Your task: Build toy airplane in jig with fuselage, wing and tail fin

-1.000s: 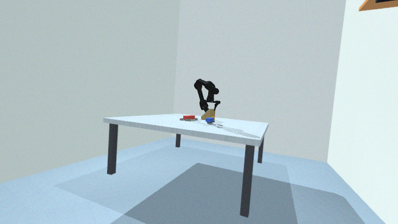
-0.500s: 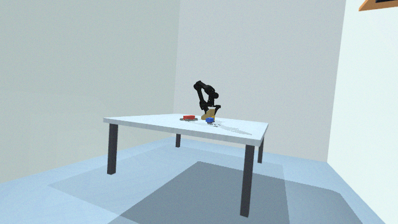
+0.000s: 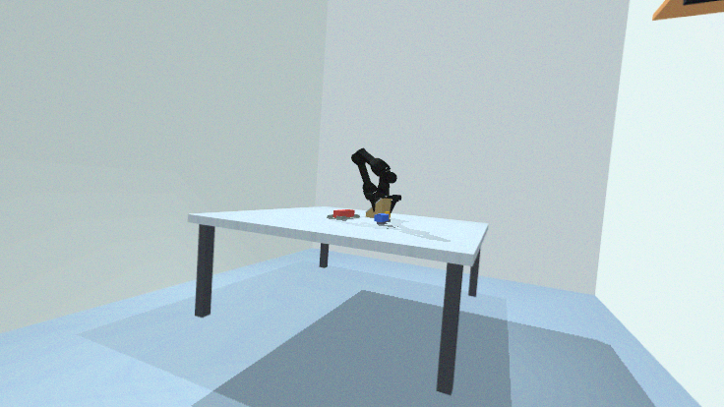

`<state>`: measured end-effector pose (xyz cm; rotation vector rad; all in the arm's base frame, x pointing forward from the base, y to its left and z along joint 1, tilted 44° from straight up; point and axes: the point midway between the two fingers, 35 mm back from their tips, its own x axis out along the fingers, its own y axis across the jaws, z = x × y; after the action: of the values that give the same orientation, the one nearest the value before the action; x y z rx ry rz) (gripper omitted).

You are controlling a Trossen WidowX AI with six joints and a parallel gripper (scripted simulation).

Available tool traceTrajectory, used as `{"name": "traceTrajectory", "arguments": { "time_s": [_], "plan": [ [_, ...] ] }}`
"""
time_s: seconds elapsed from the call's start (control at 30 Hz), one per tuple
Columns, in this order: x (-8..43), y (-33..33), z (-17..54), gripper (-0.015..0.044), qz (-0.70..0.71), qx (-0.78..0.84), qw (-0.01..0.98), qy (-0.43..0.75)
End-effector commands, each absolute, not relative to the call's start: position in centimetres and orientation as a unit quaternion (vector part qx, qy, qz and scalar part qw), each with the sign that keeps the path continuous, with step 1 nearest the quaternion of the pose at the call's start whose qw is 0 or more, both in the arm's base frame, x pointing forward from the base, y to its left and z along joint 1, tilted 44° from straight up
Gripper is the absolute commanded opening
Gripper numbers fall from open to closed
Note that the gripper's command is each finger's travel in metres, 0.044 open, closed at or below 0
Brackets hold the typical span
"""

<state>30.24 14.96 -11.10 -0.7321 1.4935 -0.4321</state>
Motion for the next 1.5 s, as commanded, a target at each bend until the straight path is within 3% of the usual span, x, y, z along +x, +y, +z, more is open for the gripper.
{"name": "traceTrajectory", "arguments": {
  "time_s": [0.0, 0.6, 0.93, 1.13, 1.3, 1.47],
  "plan": [
    [30.1, 14.3, -11.8, 0.044, -0.191, -0.328, 0.649, 0.659],
    [30.2, 12.4, -13.7, 0.044, -0.192, -0.328, 0.649, 0.659],
    [30.2, 12.4, -13.7, 0.0177, -0.192, -0.328, 0.649, 0.659],
    [30.2, 12.4, -13.7, 0.0137, -0.192, -0.328, 0.649, 0.659],
    [30.3, 13.1, -13.3, 0.0006, -0.181, -0.329, 0.653, 0.658],
    [30.4, 14.3, -12.7, 0.0, -0.169, -0.33, 0.657, 0.656]
  ]
}}
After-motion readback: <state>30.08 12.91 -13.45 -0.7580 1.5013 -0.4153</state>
